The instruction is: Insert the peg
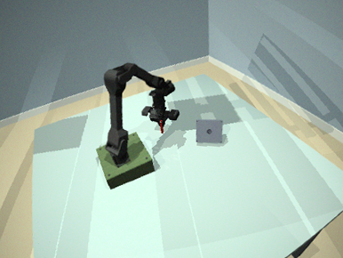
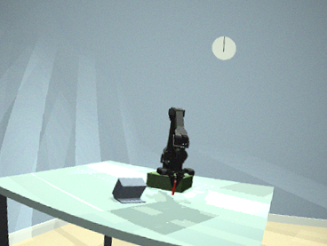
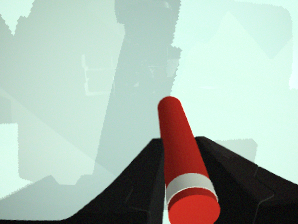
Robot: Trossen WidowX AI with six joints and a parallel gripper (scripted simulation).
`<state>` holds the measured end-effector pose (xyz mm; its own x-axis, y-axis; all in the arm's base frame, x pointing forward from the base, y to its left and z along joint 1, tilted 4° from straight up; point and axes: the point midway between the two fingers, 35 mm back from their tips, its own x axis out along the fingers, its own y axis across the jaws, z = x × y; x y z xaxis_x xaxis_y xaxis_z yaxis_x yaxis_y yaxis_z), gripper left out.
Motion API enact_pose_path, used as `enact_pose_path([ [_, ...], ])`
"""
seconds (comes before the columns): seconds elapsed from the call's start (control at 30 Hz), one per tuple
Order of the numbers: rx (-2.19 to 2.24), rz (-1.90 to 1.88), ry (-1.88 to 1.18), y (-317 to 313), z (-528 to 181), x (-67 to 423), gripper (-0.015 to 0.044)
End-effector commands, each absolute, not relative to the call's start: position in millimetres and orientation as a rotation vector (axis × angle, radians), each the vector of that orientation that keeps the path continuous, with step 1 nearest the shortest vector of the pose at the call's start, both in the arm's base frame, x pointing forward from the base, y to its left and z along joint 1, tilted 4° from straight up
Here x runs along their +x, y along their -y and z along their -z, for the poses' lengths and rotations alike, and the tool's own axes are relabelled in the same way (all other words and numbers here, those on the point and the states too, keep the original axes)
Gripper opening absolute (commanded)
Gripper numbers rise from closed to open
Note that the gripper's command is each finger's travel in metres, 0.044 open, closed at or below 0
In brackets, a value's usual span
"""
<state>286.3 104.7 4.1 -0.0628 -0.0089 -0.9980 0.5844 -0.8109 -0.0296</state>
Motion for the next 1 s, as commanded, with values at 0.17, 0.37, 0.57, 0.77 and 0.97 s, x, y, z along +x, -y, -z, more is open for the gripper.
enact_pose_path([
  [0.17, 1.830, 1.906, -0.609, -105.8, -59.0, 290.3, 0.0000],
  [0.37, 1.831, 1.907, -0.609, -105.1, -66.1, 288.2, 0.0000],
  [0.57, 1.844, 1.924, -0.616, -101.8, -65.3, 290.8, 0.0000],
  [0.77, 1.864, 1.947, -0.626, -97.0, -64.4, 294.4, 0.0000],
  [0.97, 1.884, 1.970, -0.636, -92.0, -63.4, 298.0, 0.0000],
])
